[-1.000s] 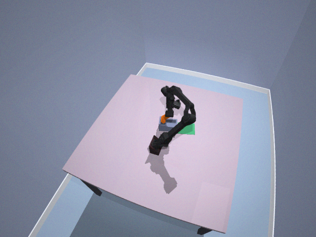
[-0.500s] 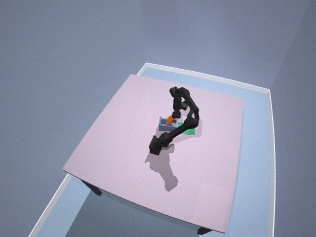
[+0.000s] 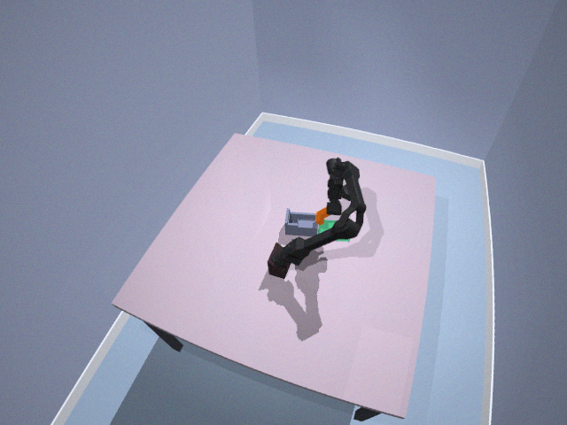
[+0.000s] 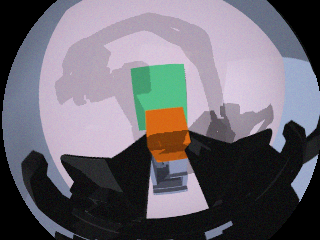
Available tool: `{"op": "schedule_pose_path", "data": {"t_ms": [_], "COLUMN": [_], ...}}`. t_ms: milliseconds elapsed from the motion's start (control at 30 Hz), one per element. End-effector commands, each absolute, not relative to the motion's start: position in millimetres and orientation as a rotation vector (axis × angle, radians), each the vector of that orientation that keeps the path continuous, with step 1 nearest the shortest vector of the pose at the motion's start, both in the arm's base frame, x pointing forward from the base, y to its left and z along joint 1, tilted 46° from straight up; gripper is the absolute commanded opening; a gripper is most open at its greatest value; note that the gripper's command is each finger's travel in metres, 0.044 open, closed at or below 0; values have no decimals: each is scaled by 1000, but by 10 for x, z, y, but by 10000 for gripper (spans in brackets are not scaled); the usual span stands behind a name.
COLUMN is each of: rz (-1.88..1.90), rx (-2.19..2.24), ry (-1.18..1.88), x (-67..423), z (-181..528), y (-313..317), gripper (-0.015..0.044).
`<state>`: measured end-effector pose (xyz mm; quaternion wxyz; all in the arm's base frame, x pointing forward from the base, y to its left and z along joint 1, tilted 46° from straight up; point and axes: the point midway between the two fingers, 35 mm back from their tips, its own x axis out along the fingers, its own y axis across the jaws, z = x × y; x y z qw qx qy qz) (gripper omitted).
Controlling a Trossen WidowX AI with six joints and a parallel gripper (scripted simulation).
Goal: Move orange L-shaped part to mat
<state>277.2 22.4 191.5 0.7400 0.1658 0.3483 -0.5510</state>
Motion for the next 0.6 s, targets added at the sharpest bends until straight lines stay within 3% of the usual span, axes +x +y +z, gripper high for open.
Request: {"op": "schedule_pose_path", "data": {"t_ms": [0, 567], "rz": [-1195, -1203], "rx": [363, 360], "ry": [760, 759], "x": [2830, 2897], "z": [2085, 2146], "y": [91, -93], "gripper": [0, 0]}}
